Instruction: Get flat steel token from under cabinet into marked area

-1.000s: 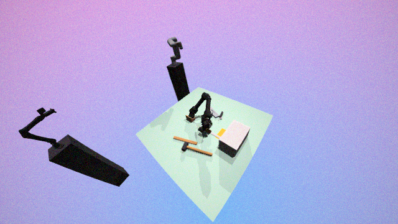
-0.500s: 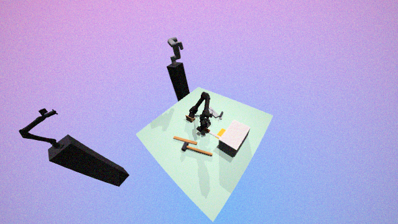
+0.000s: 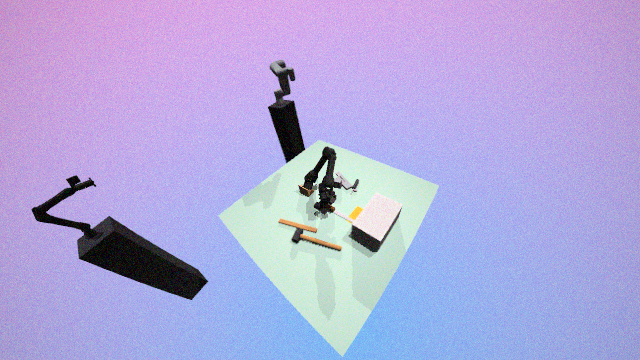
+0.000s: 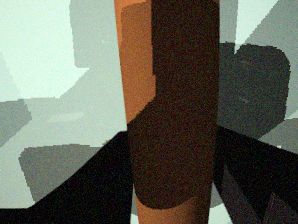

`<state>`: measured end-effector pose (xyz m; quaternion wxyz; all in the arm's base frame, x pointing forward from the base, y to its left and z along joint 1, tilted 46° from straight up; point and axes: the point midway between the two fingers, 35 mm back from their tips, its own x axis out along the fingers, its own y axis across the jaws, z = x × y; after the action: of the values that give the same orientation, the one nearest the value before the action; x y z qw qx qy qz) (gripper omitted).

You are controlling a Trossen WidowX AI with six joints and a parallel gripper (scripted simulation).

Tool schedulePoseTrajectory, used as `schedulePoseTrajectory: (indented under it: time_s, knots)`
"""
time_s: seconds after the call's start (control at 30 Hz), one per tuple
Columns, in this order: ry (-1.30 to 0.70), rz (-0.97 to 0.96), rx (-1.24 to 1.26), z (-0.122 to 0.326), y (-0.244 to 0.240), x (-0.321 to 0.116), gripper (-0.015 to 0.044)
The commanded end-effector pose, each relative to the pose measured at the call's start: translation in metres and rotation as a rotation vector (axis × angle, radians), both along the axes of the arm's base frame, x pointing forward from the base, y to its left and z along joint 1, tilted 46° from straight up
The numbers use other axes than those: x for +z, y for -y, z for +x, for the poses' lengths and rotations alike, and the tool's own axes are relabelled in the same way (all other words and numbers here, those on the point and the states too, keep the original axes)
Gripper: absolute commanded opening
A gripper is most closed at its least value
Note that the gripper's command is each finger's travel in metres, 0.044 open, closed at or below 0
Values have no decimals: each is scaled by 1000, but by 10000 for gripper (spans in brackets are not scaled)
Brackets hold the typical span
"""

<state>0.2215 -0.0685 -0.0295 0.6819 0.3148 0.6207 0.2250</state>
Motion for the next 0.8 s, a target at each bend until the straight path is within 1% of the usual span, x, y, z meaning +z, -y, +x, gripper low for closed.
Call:
schedulePoseTrajectory:
  time_s: [0.0, 0.77]
  knots:
    - [1, 0, 6, -7, -2, -1, 0]
    - [80, -16, 83, -4, 8, -6, 0]
